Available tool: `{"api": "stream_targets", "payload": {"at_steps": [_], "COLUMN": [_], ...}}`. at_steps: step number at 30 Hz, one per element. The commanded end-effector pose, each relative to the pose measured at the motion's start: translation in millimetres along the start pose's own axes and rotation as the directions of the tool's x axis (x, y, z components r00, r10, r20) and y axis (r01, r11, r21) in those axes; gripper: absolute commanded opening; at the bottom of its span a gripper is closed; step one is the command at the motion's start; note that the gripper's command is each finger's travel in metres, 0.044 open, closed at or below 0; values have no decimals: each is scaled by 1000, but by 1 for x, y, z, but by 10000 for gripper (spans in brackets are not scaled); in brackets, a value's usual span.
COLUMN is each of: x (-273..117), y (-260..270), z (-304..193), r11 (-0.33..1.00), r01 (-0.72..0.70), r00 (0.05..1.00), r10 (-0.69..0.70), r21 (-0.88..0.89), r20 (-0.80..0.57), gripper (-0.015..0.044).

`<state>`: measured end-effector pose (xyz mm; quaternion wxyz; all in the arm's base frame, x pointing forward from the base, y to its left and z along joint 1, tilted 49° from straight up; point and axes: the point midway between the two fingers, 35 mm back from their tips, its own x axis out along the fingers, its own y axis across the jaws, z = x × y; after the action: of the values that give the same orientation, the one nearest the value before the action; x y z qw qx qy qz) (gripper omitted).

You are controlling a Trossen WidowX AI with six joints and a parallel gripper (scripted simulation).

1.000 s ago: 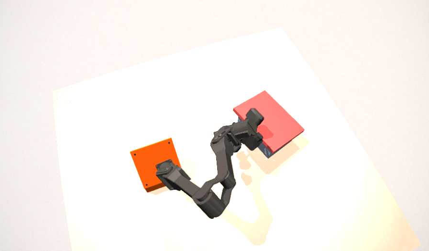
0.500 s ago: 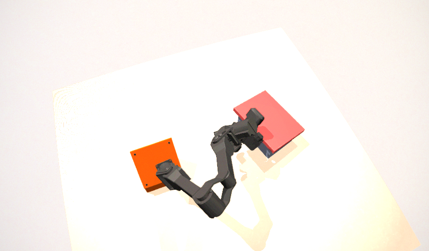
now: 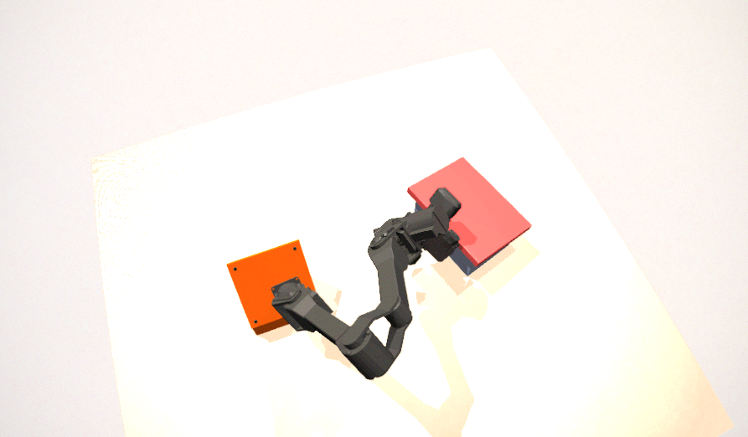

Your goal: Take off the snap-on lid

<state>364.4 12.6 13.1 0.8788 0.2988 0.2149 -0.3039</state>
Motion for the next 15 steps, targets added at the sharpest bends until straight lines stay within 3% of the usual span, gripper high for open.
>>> {"api": "stream_targets", "payload": {"at_steps": [1, 15], "x": [1, -7], "y": [0, 11], "z": [0, 0], "r11": [1000, 1000], "r01": [0, 4], "r00": [1000, 1000], "r10": [0, -4], "r21": [-2, -1], "r20": [-1, -1], "gripper": [0, 0]}}
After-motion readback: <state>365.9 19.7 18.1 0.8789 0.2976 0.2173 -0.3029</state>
